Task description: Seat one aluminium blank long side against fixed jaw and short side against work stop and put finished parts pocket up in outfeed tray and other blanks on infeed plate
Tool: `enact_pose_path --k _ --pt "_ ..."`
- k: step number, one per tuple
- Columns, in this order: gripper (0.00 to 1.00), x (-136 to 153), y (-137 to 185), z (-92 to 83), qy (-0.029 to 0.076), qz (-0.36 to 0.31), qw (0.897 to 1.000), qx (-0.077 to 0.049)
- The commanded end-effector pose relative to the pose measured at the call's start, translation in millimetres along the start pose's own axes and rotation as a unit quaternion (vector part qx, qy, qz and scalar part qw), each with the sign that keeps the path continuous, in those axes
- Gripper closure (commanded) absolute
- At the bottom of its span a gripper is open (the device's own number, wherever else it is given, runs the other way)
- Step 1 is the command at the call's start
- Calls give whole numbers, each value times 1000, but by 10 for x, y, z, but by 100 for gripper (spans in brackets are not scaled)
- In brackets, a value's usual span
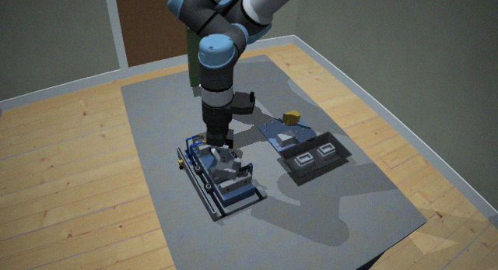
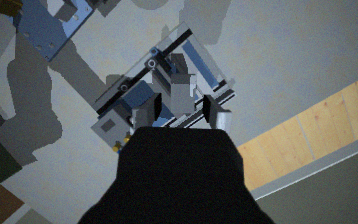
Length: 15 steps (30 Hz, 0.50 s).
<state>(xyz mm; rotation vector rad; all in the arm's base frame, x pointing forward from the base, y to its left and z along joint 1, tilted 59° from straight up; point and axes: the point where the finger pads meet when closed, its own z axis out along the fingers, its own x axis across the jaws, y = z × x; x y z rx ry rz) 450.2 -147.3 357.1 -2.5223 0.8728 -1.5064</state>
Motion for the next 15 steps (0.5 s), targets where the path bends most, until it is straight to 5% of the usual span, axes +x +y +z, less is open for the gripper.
enact_pose_path --k 1,15 --pt "0 3 -2 4 0 0 1000 0" --pt "0 4 0 107 0 -1 1000 0"
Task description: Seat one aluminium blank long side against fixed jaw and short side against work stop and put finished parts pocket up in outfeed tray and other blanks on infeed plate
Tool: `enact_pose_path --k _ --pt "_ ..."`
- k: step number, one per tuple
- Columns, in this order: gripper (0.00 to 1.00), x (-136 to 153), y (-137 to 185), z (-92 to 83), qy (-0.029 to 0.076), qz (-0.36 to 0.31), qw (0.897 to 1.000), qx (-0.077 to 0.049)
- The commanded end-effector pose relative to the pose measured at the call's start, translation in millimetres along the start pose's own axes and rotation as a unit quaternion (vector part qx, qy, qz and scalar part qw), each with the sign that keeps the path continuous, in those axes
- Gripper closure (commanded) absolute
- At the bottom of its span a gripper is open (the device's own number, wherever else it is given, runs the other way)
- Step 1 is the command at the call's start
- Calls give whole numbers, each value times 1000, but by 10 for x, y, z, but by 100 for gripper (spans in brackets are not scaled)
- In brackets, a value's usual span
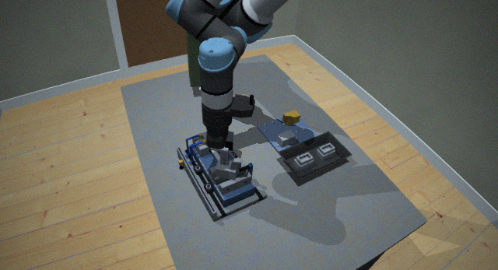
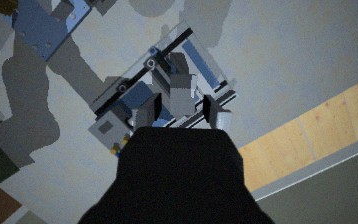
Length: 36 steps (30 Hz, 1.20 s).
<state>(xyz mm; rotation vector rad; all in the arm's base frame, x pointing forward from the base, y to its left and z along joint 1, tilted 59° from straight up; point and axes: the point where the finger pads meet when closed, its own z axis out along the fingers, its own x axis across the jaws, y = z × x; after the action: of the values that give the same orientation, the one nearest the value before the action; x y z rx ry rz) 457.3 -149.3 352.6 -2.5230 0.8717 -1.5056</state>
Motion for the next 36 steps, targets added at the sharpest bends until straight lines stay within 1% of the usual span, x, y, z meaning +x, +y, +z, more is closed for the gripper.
enact_pose_path --k 1,16,28,36 --pt "0 3 -2 20 0 0 1000 0" --pt "0 5 2 222 0 0 1000 0" --pt "0 6 4 322 0 0 1000 0" --pt "0 6 4 350 0 0 1000 0"
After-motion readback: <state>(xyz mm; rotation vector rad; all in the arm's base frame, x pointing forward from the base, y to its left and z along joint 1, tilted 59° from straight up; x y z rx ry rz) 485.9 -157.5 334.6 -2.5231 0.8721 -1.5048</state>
